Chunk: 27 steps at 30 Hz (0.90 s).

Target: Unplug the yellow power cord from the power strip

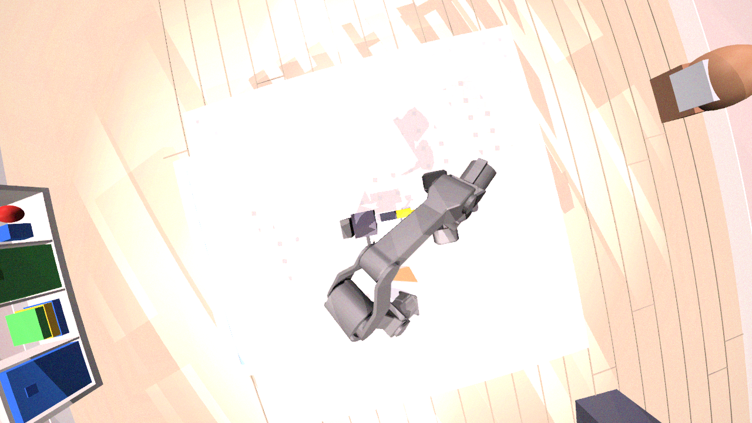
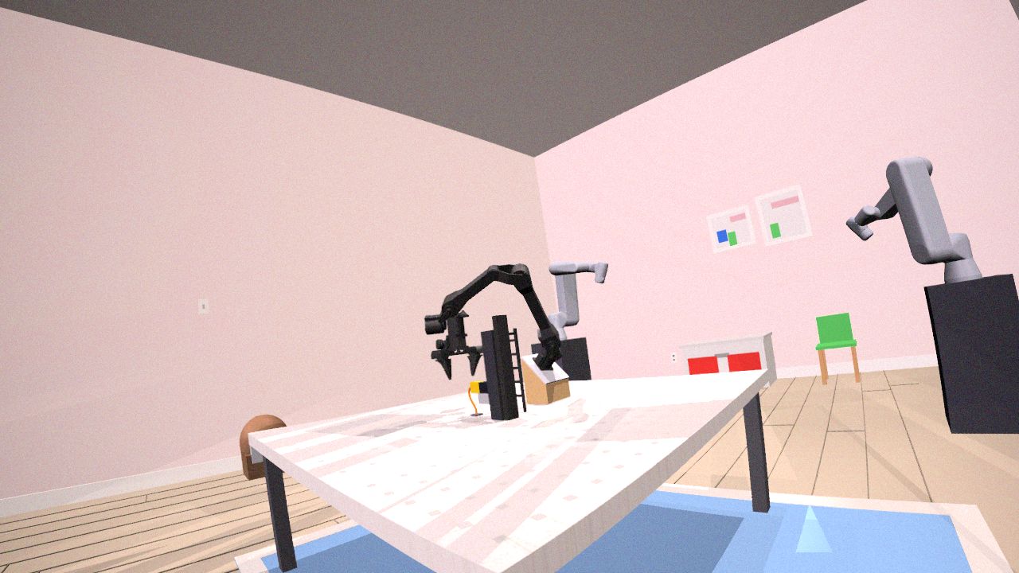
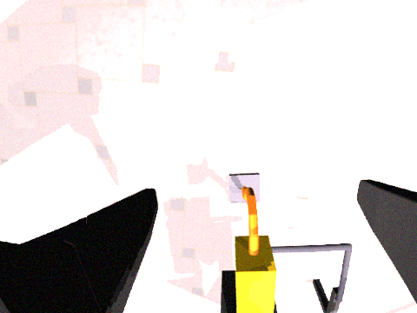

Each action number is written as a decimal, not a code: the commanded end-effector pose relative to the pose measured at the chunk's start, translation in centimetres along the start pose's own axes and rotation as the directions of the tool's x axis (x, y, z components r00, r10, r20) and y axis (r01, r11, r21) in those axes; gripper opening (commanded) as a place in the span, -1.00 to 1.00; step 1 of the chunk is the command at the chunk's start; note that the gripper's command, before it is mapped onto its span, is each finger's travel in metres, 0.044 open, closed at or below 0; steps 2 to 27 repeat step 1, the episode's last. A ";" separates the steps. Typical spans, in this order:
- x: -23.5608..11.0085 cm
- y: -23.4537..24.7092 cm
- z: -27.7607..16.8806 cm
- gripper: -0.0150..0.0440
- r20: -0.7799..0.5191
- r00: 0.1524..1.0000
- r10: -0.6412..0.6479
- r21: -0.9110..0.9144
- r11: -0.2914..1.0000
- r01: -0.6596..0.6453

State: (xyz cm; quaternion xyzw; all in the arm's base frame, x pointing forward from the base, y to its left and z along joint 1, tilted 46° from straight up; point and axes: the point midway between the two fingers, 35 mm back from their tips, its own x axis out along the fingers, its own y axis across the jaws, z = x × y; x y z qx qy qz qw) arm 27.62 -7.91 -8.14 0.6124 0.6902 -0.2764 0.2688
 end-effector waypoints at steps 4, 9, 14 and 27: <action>0.0 -0.1 0.0 1.00 0.003 1.000 -0.006 -0.002 1.000 0.006; 0.0 -0.1 0.0 1.00 0.003 1.000 -0.006 -0.002 1.000 0.006; 0.0 -0.1 0.0 1.00 0.003 1.000 -0.006 -0.002 1.000 0.006; 0.0 -0.1 0.0 1.00 0.003 1.000 -0.006 -0.002 1.000 0.006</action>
